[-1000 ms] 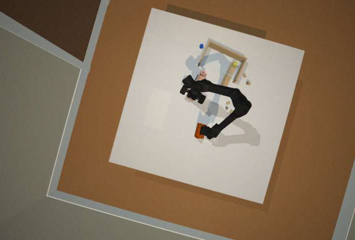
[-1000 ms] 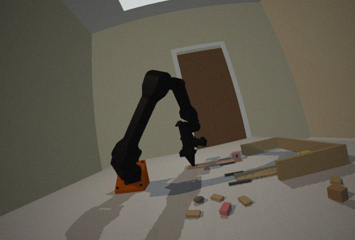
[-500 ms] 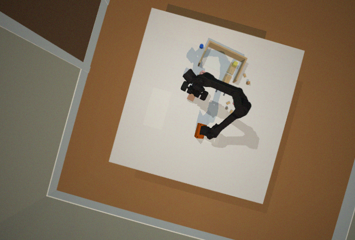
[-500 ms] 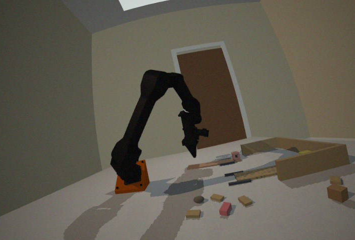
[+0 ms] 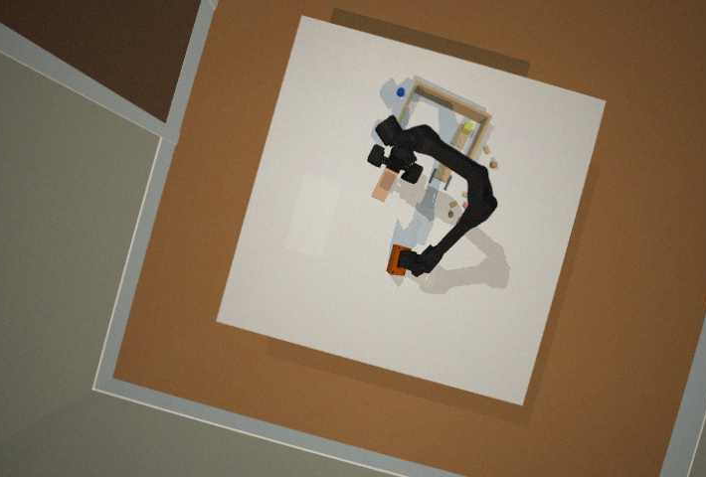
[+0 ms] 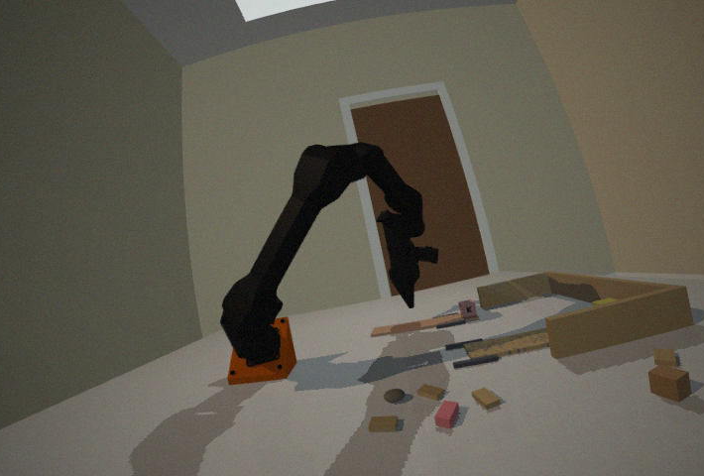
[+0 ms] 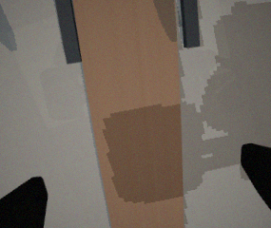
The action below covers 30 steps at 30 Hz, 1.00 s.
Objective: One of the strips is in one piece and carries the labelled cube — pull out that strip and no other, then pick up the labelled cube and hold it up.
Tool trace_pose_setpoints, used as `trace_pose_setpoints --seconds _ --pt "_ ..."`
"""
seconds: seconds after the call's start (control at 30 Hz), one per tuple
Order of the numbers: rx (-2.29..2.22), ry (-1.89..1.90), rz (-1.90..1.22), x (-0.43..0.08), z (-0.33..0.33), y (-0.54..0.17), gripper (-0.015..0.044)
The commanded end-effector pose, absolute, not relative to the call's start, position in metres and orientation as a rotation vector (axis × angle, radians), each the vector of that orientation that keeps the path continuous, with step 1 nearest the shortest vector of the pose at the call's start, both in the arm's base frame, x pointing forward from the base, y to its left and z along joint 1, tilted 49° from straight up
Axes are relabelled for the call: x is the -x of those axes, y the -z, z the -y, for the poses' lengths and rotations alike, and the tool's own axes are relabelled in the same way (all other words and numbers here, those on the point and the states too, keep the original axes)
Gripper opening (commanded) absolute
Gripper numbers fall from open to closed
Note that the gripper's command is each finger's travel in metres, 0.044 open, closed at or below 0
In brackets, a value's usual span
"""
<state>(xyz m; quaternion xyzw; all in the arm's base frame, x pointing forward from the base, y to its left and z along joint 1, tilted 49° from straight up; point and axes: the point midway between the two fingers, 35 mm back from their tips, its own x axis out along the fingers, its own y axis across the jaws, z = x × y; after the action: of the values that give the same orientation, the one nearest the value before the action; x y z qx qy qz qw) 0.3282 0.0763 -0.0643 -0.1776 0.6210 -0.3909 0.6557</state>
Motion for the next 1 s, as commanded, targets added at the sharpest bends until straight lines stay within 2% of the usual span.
trace_pose_setpoints --seconds 0.0,0.97 --pt "0.411 0.884 -1.408 -0.342 -0.073 0.061 0.044" --pt "0.41 0.887 -1.402 -0.448 -0.053 0.035 0.044"
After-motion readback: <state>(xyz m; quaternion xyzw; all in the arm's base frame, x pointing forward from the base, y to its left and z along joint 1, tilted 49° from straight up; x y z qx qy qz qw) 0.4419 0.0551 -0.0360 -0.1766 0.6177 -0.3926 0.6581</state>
